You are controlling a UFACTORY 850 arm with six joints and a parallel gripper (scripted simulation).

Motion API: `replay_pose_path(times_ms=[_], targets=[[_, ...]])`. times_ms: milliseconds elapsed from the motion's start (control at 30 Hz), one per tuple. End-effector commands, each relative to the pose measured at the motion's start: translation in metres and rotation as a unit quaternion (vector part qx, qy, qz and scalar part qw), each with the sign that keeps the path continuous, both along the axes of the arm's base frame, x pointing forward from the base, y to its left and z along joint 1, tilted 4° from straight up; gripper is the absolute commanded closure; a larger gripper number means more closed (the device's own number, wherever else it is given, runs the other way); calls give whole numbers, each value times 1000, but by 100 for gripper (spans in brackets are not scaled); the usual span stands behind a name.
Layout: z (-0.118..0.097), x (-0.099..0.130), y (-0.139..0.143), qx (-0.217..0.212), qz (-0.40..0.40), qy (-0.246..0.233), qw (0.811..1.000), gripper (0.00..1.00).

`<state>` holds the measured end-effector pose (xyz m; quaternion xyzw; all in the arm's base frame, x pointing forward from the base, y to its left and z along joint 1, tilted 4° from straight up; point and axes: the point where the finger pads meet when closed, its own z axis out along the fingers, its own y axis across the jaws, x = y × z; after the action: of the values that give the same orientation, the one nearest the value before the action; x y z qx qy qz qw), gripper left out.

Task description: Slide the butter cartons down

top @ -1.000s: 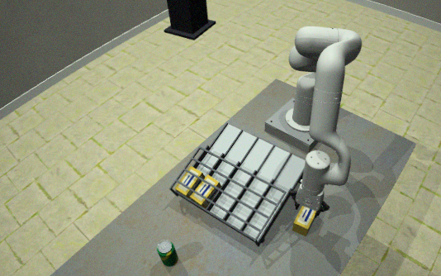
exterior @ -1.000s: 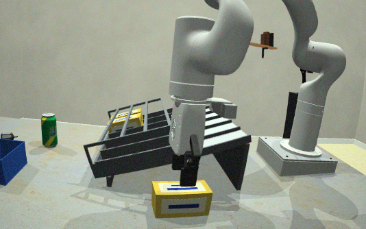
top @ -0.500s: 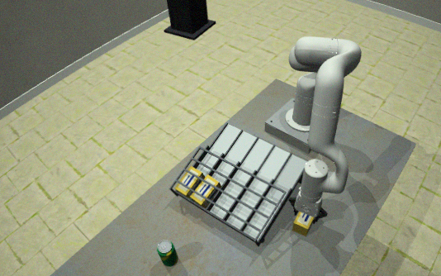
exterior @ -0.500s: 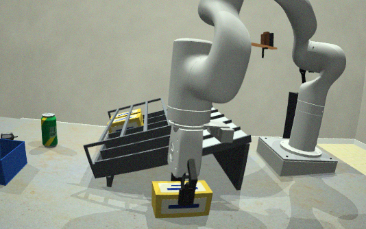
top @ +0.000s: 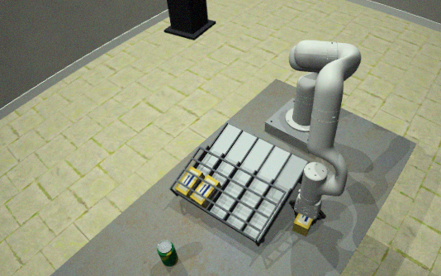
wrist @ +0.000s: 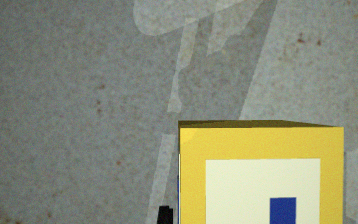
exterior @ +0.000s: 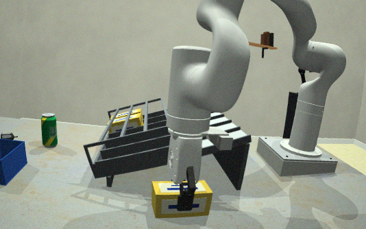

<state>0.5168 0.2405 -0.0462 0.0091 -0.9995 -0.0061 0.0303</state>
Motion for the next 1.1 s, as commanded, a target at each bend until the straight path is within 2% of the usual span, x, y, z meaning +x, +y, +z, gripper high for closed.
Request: replay_pose_path(times_ms=[0,1033,1067], targets=[[1,1,0,0,0,-1,1000,100],[1,1,1,1,0,-1,1000,100],[71,5,0,1,0,-1,1000,100]])
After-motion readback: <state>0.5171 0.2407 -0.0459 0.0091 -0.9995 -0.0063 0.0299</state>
